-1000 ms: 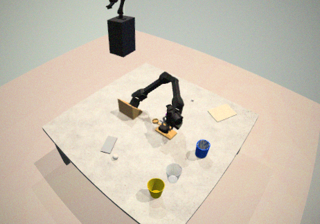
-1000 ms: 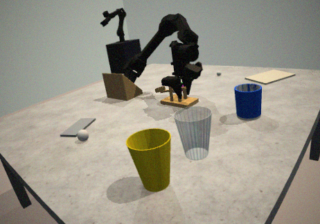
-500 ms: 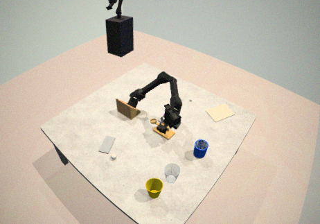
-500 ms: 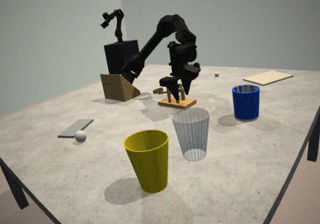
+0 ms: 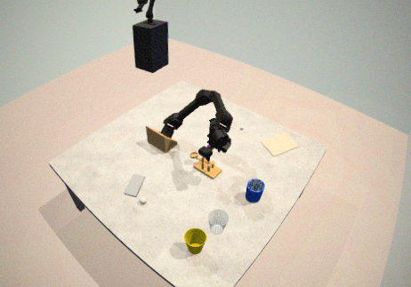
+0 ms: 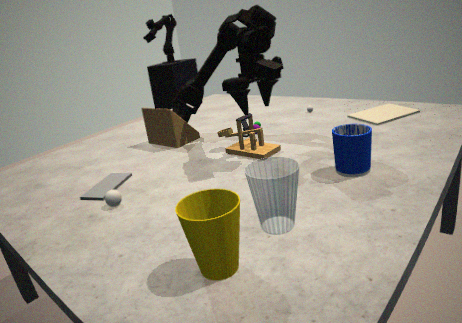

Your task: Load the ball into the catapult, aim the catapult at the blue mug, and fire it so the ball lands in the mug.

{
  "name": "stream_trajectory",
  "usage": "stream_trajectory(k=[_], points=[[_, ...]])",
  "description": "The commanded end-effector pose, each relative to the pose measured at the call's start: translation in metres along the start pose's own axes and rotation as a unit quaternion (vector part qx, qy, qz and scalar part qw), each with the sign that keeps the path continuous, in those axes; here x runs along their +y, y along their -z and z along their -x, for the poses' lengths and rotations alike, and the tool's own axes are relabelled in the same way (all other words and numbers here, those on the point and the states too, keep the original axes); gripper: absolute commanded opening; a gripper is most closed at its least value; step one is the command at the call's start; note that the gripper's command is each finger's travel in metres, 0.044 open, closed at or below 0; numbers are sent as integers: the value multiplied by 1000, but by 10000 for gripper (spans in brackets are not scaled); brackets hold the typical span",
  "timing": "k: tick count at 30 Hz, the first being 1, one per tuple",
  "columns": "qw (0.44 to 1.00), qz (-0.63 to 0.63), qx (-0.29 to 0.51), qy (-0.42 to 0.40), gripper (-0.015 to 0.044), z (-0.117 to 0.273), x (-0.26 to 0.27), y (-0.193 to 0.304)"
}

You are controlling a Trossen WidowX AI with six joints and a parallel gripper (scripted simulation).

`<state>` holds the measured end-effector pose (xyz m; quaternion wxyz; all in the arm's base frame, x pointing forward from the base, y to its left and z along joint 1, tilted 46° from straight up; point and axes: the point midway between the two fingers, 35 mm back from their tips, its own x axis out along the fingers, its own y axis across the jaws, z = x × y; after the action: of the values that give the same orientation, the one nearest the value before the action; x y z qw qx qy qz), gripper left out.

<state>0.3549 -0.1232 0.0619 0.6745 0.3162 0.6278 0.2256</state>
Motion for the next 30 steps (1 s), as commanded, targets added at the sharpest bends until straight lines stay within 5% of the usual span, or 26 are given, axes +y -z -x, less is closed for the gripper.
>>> stream_trajectory(k=[1, 9, 30], points=[[1000, -1, 7, -3, 440, -4, 2, 2], [1000, -1, 10, -5, 440, -42, 3, 6], [1000, -1, 10, -5, 440, -69, 3, 6]])
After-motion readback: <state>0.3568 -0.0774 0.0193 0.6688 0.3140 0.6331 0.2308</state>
